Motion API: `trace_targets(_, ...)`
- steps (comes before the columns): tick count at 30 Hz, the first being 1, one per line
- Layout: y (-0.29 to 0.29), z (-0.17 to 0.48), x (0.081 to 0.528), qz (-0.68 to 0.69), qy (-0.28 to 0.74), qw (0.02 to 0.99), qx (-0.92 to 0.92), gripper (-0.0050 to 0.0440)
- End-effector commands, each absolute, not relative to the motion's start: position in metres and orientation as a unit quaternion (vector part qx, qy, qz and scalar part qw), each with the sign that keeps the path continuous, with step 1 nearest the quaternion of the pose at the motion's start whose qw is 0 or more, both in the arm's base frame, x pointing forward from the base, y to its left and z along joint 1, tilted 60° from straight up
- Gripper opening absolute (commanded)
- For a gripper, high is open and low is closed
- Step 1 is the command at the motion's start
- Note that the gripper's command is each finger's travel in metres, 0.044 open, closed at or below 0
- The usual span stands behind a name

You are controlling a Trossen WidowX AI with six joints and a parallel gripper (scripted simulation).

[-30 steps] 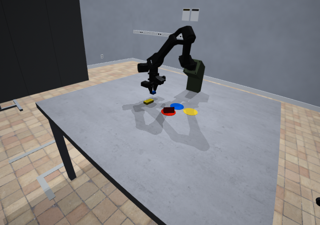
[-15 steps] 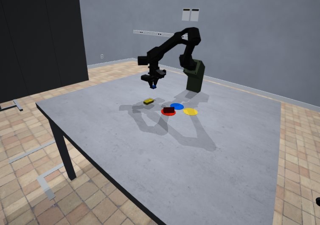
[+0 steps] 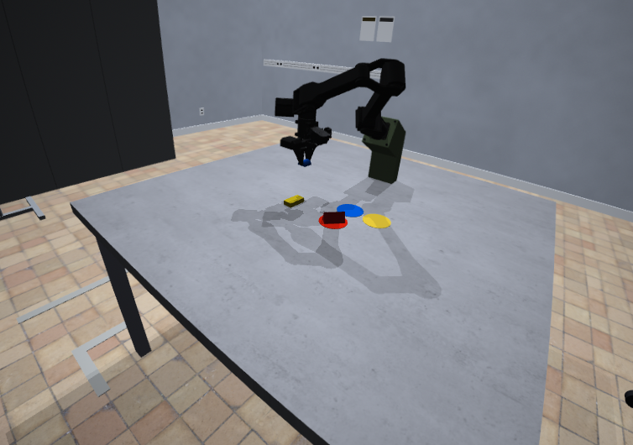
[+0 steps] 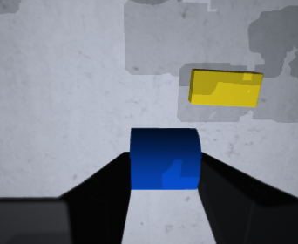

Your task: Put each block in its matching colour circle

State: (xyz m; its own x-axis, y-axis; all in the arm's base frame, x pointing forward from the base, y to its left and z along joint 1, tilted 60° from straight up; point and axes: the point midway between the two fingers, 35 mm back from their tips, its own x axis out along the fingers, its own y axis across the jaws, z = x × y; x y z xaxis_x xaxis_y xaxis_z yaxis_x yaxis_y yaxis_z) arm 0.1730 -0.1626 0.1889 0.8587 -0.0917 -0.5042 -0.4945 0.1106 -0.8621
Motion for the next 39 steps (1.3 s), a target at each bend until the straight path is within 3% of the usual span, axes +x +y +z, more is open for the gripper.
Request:
trace_targets(1, -0.160, 0.198, 0.169, 0.138, 0.223, 0.704, -0.660, 0.0085)
trace_targets(39, -0.091, 0.155, 0.211, 0.226, 0.271, 0.688, -0.634, 0.0085)
